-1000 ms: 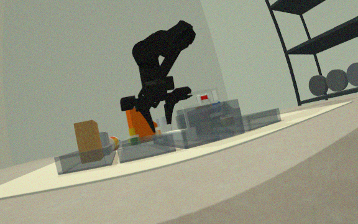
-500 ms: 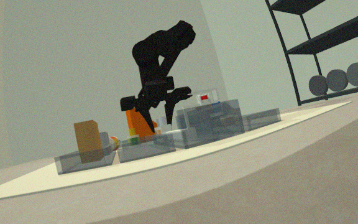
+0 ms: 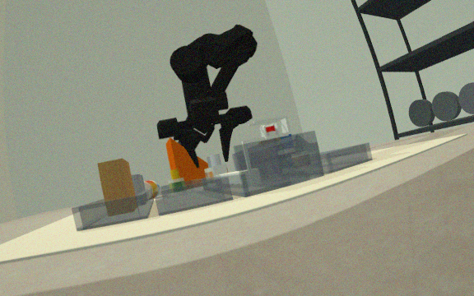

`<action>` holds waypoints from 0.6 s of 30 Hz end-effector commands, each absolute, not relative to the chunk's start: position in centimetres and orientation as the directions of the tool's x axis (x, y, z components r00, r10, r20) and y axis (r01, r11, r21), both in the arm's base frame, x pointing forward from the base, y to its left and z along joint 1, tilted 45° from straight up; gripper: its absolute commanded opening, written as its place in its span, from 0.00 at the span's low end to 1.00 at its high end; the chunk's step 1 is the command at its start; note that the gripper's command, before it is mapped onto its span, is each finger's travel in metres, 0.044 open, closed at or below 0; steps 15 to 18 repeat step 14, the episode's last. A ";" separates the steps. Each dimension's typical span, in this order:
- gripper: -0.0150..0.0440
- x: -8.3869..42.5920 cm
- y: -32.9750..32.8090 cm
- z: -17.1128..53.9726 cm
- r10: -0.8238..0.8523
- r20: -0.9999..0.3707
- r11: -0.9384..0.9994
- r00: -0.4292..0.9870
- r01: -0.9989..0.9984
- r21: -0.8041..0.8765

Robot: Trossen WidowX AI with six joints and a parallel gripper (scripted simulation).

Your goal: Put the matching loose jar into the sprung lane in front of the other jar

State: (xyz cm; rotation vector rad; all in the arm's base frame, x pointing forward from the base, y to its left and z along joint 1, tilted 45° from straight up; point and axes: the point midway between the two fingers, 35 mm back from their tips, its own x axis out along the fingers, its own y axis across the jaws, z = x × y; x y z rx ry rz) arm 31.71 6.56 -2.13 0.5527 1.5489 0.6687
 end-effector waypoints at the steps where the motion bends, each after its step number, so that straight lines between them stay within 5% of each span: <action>1: 0.72 31.6 6.4 -1.9 0.692 -0.717 0.715 -0.086 -0.049 0.697; 18: 0.72 27.6 5.8 -1.7 0.691 -0.717 0.716 -0.088 -0.047 0.696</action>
